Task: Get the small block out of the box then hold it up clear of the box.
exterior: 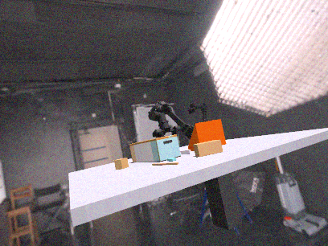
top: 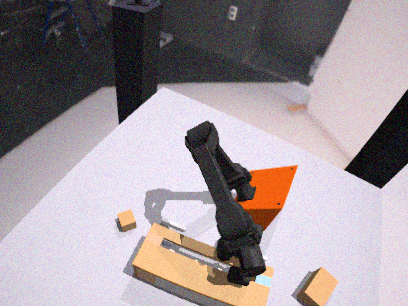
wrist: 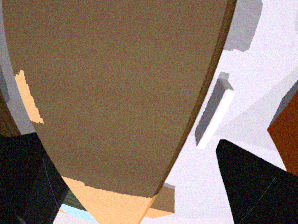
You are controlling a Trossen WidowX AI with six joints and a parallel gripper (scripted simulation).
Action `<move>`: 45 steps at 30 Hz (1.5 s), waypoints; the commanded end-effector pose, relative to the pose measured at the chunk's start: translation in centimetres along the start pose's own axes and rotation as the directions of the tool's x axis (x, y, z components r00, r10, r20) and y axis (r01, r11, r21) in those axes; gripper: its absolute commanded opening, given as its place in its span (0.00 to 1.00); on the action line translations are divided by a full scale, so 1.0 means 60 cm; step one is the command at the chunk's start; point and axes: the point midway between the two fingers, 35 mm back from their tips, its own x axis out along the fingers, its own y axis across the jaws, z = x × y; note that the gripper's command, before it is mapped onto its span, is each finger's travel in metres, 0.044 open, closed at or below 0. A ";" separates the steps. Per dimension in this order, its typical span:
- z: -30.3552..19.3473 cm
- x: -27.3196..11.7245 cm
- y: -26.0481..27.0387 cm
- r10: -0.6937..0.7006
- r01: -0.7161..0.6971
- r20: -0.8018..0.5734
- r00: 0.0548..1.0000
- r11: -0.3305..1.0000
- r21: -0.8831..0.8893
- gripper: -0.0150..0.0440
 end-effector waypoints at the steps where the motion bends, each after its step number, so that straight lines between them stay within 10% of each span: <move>1: -0.014 0.000 0.003 0.007 -0.007 -0.008 1.000 1.000 0.004 0.93; 18: -0.046 -0.098 -0.001 0.004 -0.004 0.001 1.000 1.000 -0.011 0.93; 23: -0.054 -0.097 -0.006 0.028 -0.014 0.033 0.999 0.925 -0.379 0.74; 33: -0.077 -0.093 -0.022 0.105 0.109 0.120 0.987 0.100 -0.989 0.74; 40: -0.093 -0.091 -0.034 0.166 0.239 0.173 0.971 -0.598 -0.765 0.74; 45: -0.101 -0.091 -0.040 0.205 0.276 0.201 0.958 -0.848 -0.453 0.74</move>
